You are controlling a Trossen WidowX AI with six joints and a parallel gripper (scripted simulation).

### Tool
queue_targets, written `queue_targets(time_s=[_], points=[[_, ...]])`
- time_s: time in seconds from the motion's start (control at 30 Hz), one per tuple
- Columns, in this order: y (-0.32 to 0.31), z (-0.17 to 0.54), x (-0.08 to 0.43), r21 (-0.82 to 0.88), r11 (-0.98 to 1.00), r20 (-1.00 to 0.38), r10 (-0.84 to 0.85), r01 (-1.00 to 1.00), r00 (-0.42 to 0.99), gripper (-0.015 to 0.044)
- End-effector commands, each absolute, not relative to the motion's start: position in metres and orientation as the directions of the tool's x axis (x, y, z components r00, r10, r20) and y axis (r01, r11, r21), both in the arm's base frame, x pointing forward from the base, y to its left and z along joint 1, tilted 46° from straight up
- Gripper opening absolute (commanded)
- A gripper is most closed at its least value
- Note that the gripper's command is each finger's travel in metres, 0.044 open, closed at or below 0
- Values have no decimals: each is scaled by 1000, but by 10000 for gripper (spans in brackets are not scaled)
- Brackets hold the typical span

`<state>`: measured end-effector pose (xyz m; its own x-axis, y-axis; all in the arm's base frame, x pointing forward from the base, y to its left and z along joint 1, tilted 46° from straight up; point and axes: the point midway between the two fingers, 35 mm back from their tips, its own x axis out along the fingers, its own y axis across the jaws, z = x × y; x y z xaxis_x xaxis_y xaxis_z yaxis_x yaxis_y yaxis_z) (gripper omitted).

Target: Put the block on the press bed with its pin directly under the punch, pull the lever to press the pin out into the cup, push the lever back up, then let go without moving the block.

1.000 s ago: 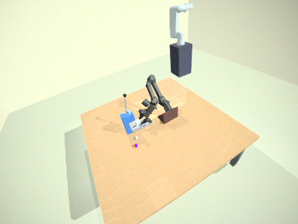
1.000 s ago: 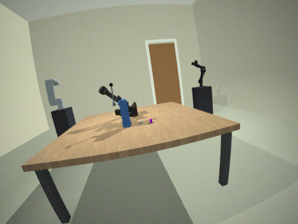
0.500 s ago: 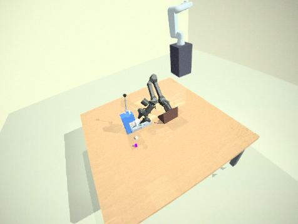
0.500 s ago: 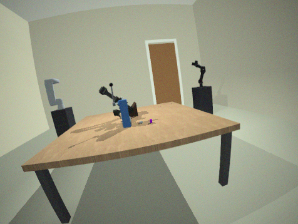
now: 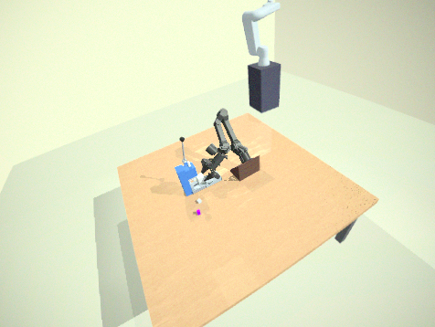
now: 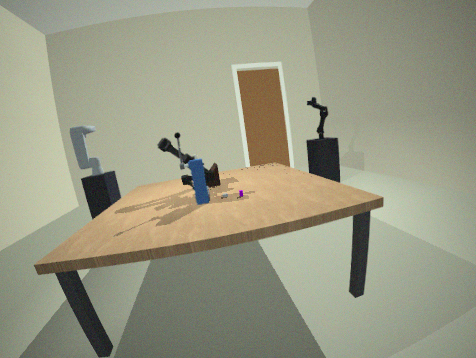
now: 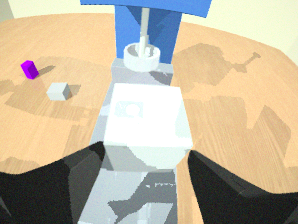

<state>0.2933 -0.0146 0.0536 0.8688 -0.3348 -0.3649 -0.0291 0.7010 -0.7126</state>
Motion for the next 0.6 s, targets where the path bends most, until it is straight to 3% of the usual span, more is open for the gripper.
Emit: queue_targets(time_s=[0.0, 0.2, 0.57], points=[[-13, 52, 290, -714, 699, -368, -335, -33, 867, 300], [-16, 51, 260, -733, 675, -391, -323, -80, 862, 300], [-16, 51, 261, -729, 680, -391, -322, -76, 862, 300]])
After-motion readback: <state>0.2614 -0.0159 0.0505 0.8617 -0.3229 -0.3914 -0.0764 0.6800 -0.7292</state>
